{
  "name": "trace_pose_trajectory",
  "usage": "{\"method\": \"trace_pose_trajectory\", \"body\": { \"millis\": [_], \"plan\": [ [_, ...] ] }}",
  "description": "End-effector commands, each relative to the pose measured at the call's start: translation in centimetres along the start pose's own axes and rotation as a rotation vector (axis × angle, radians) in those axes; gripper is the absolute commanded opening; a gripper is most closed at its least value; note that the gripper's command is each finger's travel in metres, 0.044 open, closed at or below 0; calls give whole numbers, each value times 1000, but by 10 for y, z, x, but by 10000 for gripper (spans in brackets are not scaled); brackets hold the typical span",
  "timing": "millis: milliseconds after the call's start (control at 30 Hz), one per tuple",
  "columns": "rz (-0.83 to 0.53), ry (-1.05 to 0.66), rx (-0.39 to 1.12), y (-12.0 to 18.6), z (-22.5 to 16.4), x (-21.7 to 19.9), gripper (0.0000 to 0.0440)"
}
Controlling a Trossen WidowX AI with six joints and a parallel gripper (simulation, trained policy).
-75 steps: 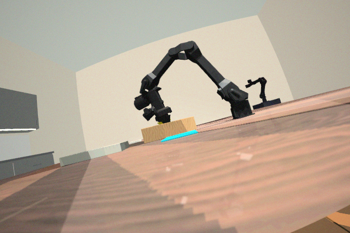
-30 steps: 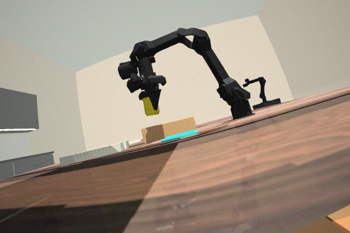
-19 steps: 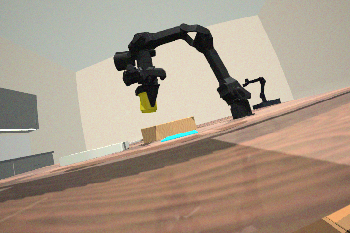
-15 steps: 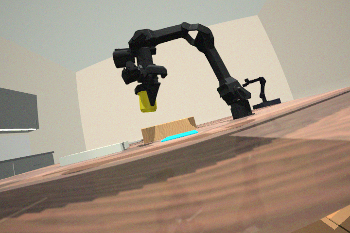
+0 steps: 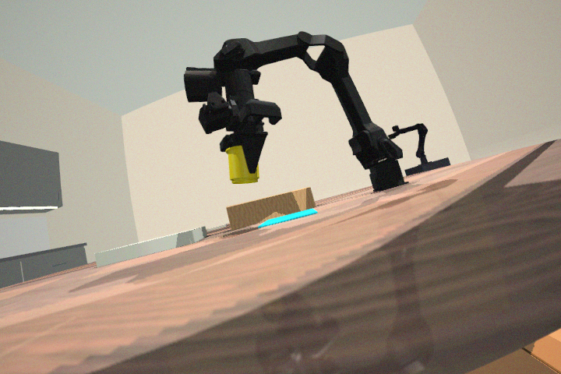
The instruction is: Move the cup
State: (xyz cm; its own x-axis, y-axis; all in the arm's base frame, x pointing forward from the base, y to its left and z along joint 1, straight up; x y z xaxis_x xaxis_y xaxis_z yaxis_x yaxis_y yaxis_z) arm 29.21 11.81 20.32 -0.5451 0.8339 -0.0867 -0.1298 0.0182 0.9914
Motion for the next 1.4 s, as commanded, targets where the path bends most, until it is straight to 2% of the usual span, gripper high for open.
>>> {"method": "trace_pose_trajectory", "body": {
  "millis": [0, 833, 1233, 1300, 1367],
  "plan": [
    [-8, -10, 0, -8, -5, 7, 0],
    [-10, -75, 14, -63, -43, 33, 18],
    [-9, -112, -20, -75, -50, 33, 70],
    [-6, -120, -32, -75, -50, 33, 89],
    [-1, -127, -57, -72, -48, 31, 133]
  ]
}}
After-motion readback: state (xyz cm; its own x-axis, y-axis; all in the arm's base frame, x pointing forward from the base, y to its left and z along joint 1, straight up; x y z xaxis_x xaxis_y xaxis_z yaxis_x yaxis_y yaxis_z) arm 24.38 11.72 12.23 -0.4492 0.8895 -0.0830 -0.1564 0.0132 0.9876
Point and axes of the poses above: the point midway between the two fingers, 35 mm back from their tips, its own y axis back along the fingers, its own x axis across the jaws, z = x × y, the point moved 6 cm from there along y, back along the fingers, and after that the axes turned 3 degrees about -y, right-handed, at the moved point
